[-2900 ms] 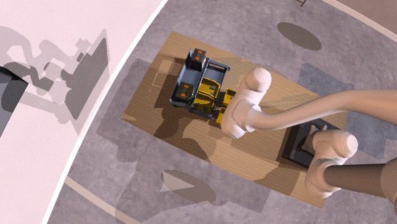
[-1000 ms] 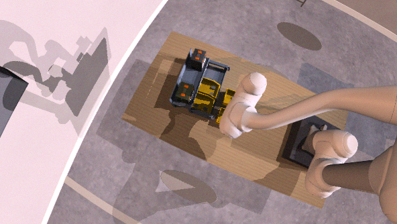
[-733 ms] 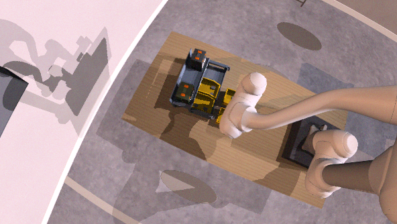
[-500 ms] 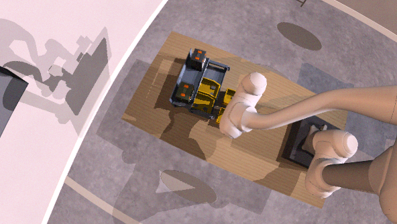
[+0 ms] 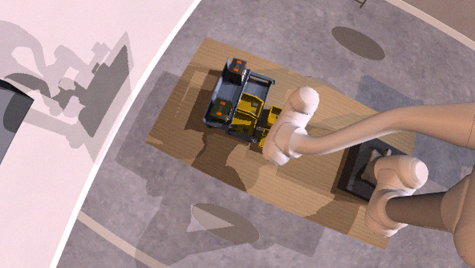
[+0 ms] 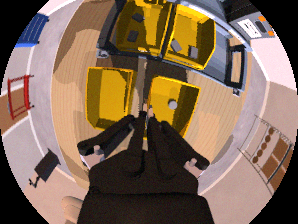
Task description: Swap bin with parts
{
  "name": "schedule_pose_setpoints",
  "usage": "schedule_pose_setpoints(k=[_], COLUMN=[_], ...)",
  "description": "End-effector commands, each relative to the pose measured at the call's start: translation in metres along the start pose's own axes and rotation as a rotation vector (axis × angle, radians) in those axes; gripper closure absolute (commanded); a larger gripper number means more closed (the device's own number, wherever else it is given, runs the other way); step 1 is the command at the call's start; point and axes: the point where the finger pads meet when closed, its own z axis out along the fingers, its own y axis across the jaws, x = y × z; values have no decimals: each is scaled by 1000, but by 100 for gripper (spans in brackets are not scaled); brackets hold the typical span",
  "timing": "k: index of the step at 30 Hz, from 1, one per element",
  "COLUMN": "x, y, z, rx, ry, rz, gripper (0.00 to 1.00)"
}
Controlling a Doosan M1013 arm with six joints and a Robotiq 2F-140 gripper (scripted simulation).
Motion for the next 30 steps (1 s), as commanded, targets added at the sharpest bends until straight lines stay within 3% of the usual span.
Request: schedule_pose_setpoints(k=[1,16,30], x=[-1,-1,-1], y=[-2,-2,-2], z=[4,2,-28], rx=[2,2,2], ry=[-2,-2,-2], rz=[-3,-3,-3], gripper=[90,90,90])
